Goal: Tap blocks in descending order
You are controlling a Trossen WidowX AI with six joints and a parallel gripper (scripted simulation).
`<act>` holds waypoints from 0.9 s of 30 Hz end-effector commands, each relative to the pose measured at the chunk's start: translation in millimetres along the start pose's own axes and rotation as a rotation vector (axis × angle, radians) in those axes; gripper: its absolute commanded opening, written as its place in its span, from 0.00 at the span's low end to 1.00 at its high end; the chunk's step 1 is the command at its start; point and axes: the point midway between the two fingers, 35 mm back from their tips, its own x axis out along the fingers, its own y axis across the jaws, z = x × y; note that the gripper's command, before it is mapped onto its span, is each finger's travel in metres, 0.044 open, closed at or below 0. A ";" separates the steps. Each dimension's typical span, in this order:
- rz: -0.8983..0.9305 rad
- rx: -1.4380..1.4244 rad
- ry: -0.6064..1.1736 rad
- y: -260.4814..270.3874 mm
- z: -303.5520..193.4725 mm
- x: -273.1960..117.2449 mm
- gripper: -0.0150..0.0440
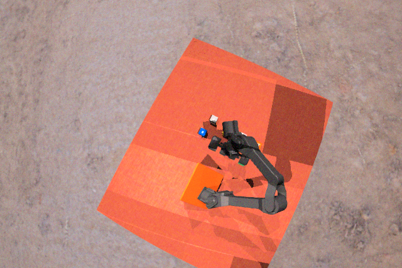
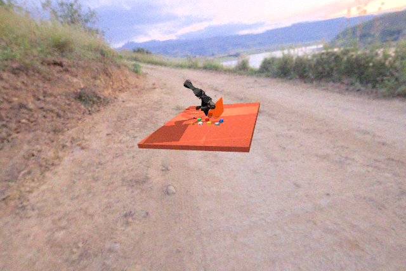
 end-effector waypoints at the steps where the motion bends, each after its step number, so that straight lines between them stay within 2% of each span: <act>1: 0.017 0.007 -0.016 2.0 4.4 -39.1 0.29; 4: 0.009 0.009 -0.012 -0.2 0.9 -76.6 0.29; 12: 0.009 0.009 -0.012 6.1 4.7 -80.9 0.29; 24: 0.016 0.012 -0.015 149.1 52.2 -84.5 0.29; 27: 0.016 0.012 -0.015 157.9 53.0 -83.0 0.29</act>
